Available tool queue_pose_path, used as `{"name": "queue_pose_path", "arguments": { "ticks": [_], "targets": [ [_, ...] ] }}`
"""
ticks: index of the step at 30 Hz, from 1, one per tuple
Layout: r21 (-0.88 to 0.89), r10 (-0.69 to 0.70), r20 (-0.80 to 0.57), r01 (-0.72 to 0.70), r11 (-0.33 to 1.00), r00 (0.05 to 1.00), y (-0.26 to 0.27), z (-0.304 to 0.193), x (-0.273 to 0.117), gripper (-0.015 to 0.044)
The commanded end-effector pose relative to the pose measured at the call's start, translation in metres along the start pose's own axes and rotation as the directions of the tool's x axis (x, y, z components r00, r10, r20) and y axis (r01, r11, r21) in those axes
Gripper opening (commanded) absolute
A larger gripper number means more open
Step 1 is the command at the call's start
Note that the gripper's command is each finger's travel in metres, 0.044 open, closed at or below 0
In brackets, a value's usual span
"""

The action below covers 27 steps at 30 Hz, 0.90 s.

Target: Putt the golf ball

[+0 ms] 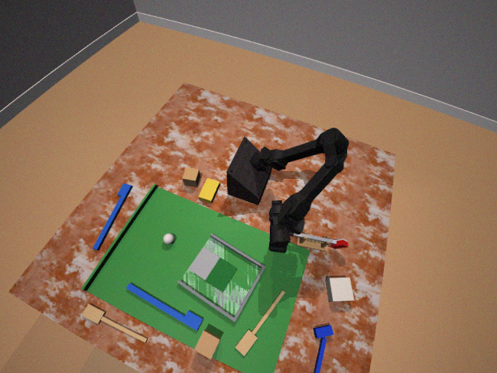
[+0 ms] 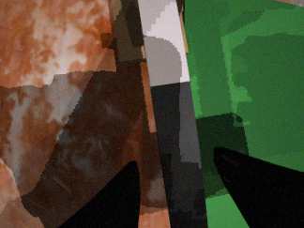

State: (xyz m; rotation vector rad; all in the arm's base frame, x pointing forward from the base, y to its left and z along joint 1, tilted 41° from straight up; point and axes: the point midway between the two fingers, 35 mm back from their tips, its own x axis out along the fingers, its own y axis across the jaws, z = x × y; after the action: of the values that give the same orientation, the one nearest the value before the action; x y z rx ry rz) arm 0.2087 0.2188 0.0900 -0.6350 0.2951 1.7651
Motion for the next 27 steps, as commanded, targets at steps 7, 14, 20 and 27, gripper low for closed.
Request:
{"name": "queue_pose_path", "arguments": {
  "ticks": [7,14,20,27],
  "targets": [
    [-0.001,0.0,0.0,0.0,1.0,1.0,0.0,0.0,0.0,0.0026],
    [-0.001,0.0,-0.002,0.0,1.0,1.0,-0.001,0.001,-0.004,0.0],
    [0.0,0.002,-0.012,-0.002,1.0,1.0,-0.004,0.004,-0.028,0.0],
    [0.001,0.004,-0.014,-0.004,1.0,1.0,-0.005,0.012,-0.061,0.0]
  ]
}}
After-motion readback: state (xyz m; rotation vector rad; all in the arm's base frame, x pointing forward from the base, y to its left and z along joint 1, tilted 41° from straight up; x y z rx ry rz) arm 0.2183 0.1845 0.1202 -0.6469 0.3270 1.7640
